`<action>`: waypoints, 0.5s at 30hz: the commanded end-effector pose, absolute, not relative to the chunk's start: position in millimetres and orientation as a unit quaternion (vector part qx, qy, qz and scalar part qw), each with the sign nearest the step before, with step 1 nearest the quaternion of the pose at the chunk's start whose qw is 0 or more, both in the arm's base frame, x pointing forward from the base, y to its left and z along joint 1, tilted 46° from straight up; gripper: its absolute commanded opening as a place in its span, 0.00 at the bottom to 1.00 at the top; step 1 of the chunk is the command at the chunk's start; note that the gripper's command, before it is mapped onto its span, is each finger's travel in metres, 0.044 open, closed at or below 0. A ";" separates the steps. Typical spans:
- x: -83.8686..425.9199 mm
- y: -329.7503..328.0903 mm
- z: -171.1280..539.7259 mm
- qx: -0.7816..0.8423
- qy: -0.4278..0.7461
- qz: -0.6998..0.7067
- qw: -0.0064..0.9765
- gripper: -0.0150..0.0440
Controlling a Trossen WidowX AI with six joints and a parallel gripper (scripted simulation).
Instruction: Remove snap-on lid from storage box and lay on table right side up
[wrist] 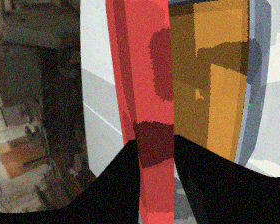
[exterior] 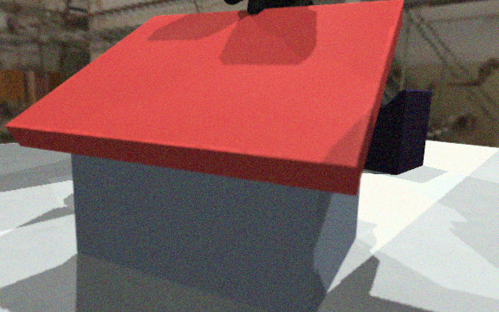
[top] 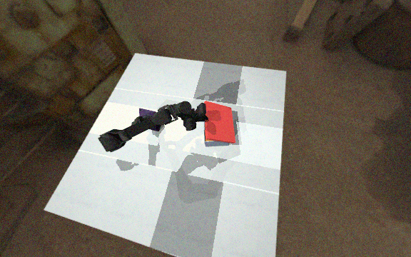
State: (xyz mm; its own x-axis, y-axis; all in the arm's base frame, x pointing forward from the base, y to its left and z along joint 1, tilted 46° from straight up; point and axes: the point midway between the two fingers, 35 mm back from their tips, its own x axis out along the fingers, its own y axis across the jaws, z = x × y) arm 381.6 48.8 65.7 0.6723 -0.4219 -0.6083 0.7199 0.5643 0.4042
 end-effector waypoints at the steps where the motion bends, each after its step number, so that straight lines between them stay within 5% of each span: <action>1: 384.0 54.3 73.2 0.331 0.224 -0.332 0.854 0.25; 15: 386.1 67.1 85.9 0.331 0.224 -0.332 0.854 0.25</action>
State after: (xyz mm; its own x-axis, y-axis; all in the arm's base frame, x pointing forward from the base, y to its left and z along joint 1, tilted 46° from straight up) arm 383.9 62.5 78.3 0.6706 -0.4222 -0.6099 0.7209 0.5647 0.4017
